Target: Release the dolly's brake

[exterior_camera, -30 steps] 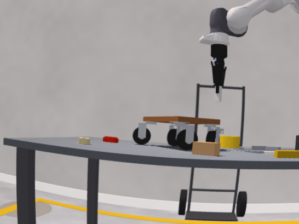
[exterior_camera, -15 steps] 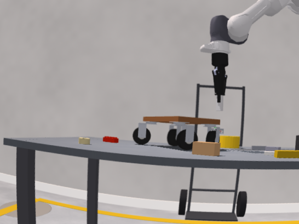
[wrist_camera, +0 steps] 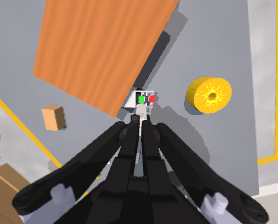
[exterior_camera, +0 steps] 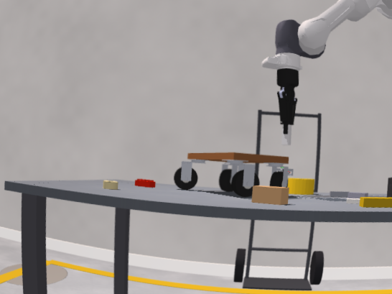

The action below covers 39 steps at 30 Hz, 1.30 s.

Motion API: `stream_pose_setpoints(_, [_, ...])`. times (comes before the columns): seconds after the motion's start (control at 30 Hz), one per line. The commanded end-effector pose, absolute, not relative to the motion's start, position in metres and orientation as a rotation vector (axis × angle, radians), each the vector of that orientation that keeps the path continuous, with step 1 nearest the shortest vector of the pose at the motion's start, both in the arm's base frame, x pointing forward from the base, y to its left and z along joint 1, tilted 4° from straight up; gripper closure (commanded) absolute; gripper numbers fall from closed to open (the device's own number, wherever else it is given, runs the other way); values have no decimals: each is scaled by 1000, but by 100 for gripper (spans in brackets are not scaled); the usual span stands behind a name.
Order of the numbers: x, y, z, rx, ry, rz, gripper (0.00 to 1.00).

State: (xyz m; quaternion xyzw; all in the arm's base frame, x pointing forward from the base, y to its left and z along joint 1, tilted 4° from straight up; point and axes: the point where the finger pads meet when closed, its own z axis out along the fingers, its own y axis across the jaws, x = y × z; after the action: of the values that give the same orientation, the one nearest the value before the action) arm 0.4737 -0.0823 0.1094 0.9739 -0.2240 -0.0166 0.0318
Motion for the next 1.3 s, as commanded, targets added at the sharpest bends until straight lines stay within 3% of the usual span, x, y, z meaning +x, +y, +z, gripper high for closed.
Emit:
stream_pose_setpoints(0.0, [474,-84,109,3003,-689,-48,100])
stream_pose_setpoints(1.27, [474,-85,88,3003,-688,-48,100])
